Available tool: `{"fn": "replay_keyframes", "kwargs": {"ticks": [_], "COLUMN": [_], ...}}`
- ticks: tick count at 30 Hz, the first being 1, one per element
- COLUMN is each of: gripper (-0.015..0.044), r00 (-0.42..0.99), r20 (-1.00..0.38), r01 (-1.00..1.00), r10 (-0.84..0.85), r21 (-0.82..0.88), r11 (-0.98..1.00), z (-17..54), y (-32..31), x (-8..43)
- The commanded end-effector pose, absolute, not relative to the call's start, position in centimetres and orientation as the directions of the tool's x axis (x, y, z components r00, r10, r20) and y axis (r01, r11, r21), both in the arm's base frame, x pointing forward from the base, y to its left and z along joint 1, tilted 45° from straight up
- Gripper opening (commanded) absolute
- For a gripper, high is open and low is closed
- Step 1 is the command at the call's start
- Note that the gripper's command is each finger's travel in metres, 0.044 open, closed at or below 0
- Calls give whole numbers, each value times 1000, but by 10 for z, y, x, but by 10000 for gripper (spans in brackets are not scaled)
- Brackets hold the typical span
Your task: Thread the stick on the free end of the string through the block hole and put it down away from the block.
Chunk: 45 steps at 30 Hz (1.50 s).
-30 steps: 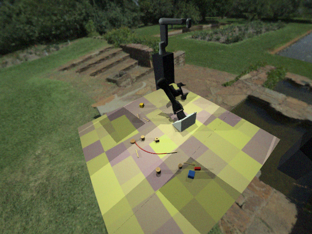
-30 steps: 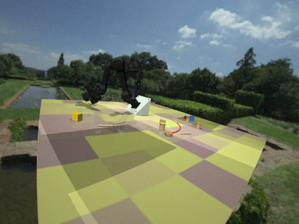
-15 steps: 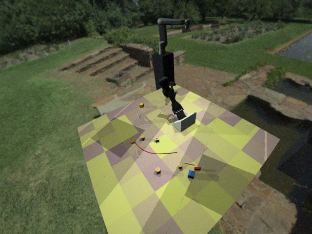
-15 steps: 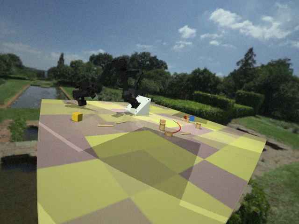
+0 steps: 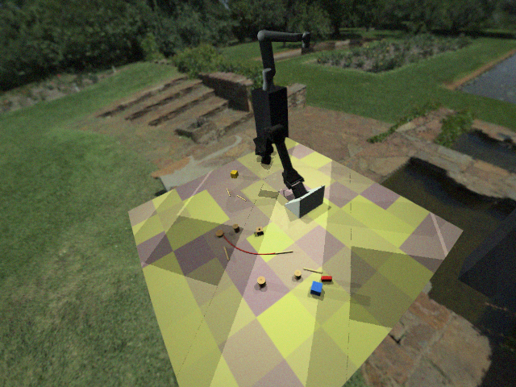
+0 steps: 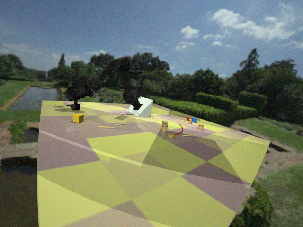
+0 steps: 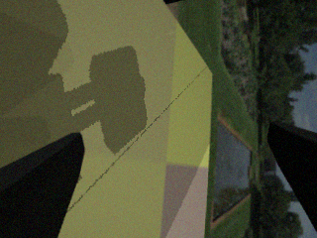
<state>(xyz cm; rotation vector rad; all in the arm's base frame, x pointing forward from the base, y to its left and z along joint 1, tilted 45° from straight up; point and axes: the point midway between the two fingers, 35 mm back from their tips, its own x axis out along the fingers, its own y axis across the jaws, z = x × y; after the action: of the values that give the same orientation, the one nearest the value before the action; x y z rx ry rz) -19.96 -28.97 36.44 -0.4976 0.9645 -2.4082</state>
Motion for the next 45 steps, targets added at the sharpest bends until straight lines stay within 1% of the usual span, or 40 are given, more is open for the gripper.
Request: {"fn": "replay_keyframes", "kwargs": {"ticks": [1, 11, 13, 21, 24, 29, 33, 39, 45], "gripper": [440, 440, 440, 440, 440, 440, 440, 440, 440], "r00": [-740, -448, -389, -69, 27, 137, 214, 281, 257], "r20": [163, 156, 150, 107, 120, -61, -219, -465, -660], "r01": [402, 632, 642, 633, 688, 596, 470, 174, -187], "r10": [-652, -880, -909, -992, -992, -989, -952, -840, -706], "r21": [-670, -641, -663, -764, -722, -792, -832, -836, -751], "r11": [-624, -436, -384, -127, -69, 131, 297, 521, 633], "z": [376, 389, 388, 377, 384, 340, 298, 226, 157], "y": [-304, -345, -344, -323, -321, -329, -324, -291, -230], "x": [-167, -54, -34, 63, 92, 146, 192, 261, 311]}}
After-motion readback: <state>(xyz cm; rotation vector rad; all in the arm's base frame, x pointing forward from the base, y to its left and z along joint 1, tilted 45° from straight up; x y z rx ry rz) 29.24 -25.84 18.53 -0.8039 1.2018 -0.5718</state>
